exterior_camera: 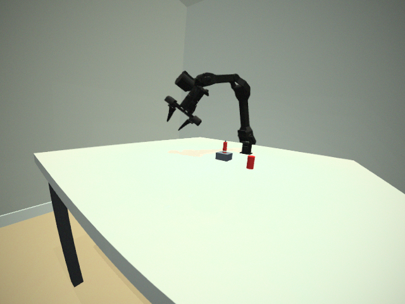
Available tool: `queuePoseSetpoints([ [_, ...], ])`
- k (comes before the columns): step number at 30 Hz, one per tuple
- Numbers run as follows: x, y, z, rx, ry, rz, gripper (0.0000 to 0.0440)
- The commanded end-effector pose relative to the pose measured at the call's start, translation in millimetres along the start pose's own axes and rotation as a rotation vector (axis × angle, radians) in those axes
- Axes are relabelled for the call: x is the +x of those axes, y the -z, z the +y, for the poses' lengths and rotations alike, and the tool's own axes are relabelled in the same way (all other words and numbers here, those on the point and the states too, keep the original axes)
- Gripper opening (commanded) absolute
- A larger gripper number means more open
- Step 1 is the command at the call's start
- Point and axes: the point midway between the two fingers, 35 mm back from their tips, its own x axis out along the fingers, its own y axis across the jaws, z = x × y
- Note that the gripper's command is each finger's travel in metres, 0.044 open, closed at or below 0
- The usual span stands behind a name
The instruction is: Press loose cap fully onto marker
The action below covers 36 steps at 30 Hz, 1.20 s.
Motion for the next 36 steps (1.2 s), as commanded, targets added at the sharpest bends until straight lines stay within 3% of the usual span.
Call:
queuePoseSetpoints([
  [1,-5,12,-6,0.007,0.019,0.023,0.0308],
  [36,-56,104,-100,0.001,0.26,0.142,0.0318],
])
